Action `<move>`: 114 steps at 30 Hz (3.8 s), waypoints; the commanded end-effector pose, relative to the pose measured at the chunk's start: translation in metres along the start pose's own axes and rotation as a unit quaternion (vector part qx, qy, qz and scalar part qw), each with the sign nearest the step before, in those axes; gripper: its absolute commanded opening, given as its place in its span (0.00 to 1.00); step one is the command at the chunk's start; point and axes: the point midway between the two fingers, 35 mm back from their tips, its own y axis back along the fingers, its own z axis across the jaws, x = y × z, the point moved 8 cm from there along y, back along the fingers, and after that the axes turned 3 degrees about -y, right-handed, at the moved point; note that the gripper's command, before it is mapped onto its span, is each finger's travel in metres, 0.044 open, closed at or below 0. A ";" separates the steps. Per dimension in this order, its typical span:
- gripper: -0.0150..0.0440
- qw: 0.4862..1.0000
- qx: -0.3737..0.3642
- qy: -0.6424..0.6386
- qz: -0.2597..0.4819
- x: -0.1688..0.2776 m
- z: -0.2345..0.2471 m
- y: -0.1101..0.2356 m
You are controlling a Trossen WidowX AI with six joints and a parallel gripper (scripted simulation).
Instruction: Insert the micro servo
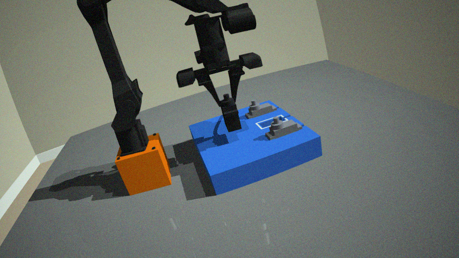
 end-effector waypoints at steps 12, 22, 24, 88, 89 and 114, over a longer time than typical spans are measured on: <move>0.25 0.976 0.002 -0.219 -0.002 0.001 0.001 0.002; 0.25 0.923 0.002 -0.385 -0.003 0.001 0.001 0.002; 0.25 0.909 0.002 -0.417 -0.003 0.001 0.001 0.002; 0.25 0.742 0.004 -0.670 -0.007 -0.016 -0.108 -0.007; 0.25 0.742 0.004 -0.670 -0.007 -0.016 -0.108 -0.009; 0.25 0.742 0.004 -0.670 -0.007 -0.016 -0.109 -0.022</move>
